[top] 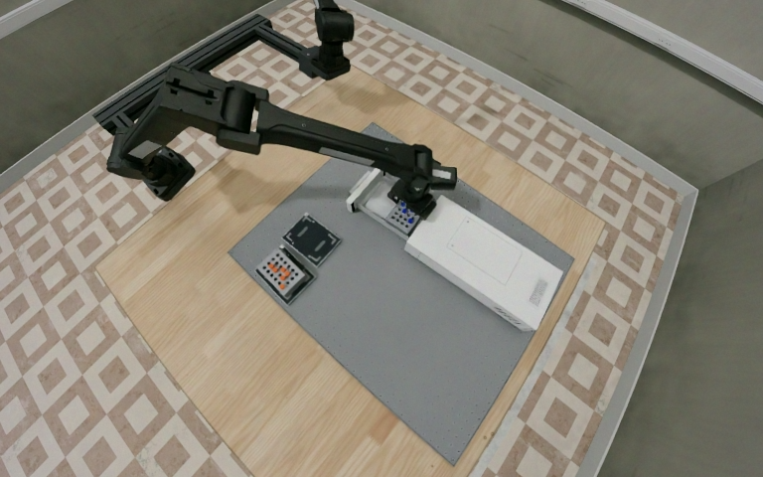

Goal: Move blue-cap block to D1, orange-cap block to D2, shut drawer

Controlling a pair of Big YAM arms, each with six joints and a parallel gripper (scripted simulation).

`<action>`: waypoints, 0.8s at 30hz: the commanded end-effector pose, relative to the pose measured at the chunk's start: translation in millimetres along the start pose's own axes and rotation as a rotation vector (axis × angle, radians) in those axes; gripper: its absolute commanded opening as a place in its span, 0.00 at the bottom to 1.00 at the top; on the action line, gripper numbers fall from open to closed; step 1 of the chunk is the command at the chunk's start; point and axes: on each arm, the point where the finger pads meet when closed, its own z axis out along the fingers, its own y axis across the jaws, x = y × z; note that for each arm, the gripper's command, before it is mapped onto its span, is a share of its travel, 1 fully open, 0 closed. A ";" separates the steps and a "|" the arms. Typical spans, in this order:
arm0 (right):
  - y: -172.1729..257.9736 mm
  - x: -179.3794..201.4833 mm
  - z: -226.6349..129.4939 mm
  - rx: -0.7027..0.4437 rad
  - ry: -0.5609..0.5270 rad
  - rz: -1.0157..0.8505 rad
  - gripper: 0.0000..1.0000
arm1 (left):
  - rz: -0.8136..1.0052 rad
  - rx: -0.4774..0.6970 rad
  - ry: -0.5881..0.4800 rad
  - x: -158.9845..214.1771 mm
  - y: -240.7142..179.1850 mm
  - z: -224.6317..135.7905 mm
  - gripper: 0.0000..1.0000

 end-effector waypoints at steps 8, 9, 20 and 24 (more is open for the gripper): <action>-2.3 3.9 32.7 0.015 -0.008 0.001 1.00 | -0.002 0.002 0.035 23.5 1.1 7.9 0.00; -5.2 2.7 31.6 0.025 -0.015 0.003 1.00 | -0.002 0.002 0.035 23.5 1.1 7.9 0.00; -3.2 4.6 41.8 0.004 -0.001 -0.002 1.00 | -0.002 0.002 0.035 23.5 1.1 7.9 0.00; 0.2 6.2 44.3 -0.003 0.003 -0.007 1.00 | -0.002 0.002 0.035 23.5 1.1 7.9 0.00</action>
